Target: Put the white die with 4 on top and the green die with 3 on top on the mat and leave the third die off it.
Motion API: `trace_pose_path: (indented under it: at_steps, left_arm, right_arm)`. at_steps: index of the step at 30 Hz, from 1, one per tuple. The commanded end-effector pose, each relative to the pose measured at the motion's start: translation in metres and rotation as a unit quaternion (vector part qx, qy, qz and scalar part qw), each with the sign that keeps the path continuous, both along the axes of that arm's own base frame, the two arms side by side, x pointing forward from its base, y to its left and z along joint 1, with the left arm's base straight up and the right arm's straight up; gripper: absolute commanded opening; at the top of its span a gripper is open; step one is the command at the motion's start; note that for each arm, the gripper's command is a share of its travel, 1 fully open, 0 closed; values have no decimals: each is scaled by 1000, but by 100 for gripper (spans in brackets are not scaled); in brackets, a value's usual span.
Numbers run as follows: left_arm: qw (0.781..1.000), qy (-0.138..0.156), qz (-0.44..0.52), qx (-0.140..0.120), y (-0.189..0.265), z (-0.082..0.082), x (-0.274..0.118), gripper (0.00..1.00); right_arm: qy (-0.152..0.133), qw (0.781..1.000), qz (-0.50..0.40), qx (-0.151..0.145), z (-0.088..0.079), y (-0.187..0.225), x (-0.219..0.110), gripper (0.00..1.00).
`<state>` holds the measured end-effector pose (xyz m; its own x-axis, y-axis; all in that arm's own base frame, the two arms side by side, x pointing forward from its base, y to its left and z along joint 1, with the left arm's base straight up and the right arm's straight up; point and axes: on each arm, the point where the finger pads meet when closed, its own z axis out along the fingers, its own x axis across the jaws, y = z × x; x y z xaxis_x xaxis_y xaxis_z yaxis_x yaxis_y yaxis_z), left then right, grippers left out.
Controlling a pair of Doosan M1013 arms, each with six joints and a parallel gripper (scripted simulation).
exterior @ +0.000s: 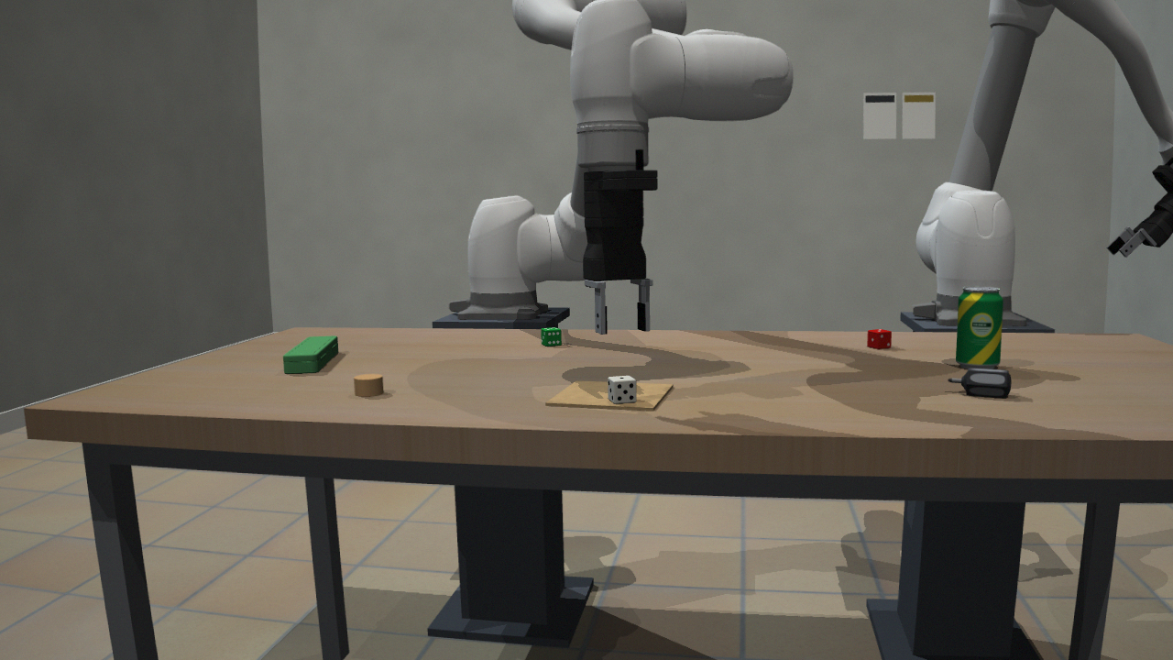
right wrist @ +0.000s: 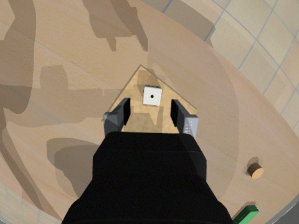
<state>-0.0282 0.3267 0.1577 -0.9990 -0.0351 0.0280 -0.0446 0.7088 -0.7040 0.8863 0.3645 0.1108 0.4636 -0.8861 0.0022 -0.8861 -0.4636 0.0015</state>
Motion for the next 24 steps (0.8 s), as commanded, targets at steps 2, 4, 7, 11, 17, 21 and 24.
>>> trace_pose_path:
  at_steps: [2,4,7,11,17,21,24]
  left_arm:
    - [1000,5,0,-2,-4,1,-4,100]
    - [1000,5,0,-2,-4,1,-4,100]
    - [1000,5,0,-2,-4,1,-4,100]
    - [1000,5,0,-2,-4,1,-4,100]
    - [1000,5,0,-2,-4,1,-4,100]
    - [1000,5,0,-2,-4,1,-4,100]
    - [1000,5,0,-2,-4,1,-4,100]
  right_arm:
    - [0,996,92,1,3,1,4,100]
    - [0,991,131,1,2,2,4,100]
    - [0,978,209,1,2,4,5,100]
    - [0,957,290,1,2,5,5,100]
    - [0,920,391,1,2,5,4,100]
    - [0,892,452,1,2,5,4,100]
    - [1,853,523,1,1,4,3,100]
